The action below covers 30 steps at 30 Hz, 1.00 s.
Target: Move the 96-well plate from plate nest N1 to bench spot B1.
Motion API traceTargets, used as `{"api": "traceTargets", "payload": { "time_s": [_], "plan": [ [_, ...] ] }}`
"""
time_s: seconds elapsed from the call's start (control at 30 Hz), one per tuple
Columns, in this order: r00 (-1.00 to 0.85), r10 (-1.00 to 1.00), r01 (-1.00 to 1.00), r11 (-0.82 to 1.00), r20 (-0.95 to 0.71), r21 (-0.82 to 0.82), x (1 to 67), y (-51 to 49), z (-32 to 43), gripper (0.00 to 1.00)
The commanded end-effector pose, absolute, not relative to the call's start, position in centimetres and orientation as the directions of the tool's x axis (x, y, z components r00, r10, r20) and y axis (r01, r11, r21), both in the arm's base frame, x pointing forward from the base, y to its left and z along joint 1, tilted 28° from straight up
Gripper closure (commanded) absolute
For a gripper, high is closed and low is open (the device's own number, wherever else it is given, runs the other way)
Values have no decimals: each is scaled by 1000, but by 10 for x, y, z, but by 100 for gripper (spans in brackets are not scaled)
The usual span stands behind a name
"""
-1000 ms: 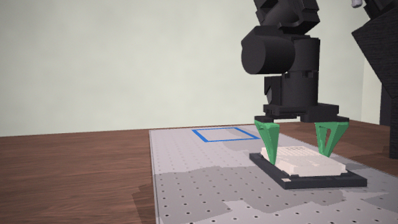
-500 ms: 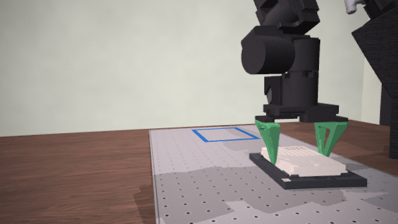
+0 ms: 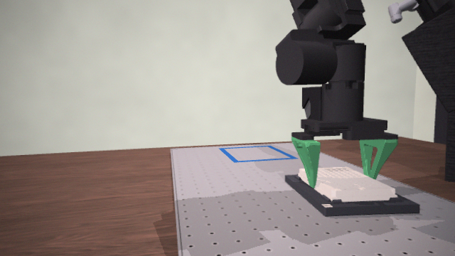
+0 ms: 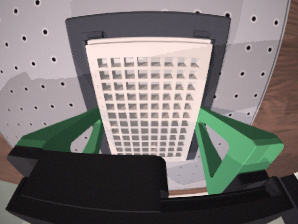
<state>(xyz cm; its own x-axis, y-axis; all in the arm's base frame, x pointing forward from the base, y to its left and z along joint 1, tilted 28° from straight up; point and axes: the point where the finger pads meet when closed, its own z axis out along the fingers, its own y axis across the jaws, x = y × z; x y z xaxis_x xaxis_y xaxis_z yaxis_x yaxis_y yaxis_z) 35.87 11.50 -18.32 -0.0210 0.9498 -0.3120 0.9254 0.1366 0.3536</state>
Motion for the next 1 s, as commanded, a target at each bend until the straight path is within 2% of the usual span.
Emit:
{"api": "traceTargets", "payload": {
  "time_s": [0.0,0.97],
  "plan": [
    [-27,950,922,144,-311,359,359,117,-180,100],
    [-26,952,919,143,-306,367,345,132,-143,100]
  ]
}}
